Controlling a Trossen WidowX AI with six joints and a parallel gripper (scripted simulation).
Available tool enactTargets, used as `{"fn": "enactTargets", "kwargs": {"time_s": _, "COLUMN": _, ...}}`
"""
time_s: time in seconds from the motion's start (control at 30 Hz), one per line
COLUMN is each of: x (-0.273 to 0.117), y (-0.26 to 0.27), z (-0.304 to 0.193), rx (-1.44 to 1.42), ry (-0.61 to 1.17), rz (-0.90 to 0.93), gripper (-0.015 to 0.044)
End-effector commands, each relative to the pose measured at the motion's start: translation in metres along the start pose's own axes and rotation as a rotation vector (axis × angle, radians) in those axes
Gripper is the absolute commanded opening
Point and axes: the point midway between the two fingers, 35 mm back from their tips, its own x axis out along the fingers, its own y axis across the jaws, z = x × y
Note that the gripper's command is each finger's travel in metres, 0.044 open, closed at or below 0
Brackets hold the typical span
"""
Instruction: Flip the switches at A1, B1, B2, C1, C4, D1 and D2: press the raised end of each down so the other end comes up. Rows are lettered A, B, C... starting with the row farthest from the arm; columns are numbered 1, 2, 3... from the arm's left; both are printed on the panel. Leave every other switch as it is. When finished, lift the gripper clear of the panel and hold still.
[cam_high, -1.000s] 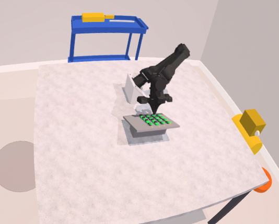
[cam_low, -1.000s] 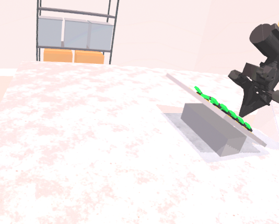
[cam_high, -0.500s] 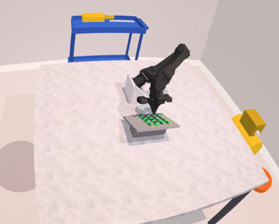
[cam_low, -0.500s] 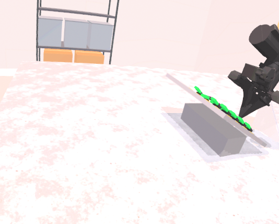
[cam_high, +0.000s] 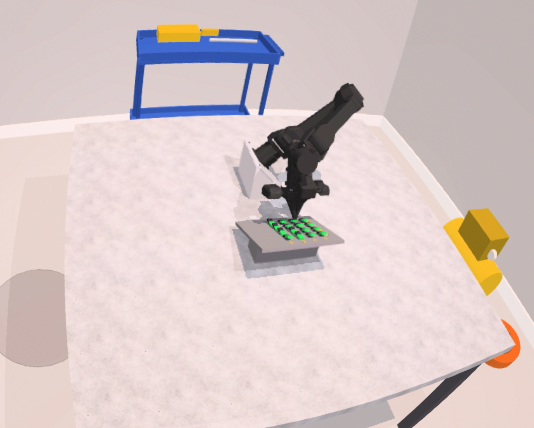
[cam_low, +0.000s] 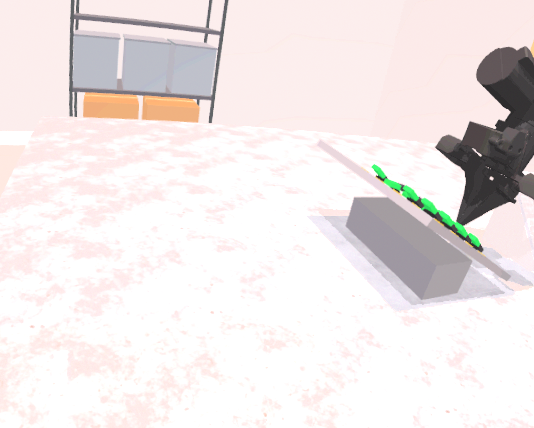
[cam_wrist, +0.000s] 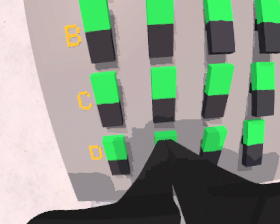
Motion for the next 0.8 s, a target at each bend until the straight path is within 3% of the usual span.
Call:
{"fn": "enactTargets", "kwargs": {"time_s": 0.0, "x": 0.0009, "y": -0.0011, "z": -0.0004, "rx": 0.004, "ry": 0.002, "rz": -0.005, "gripper": 0.0}}
{"fn": "enactTargets", "kwargs": {"time_s": 0.77, "x": 0.004, "y": -0.0011, "z": -0.0004, "rx": 0.004, "ry": 0.002, "rz": -0.004, "gripper": 0.0}}
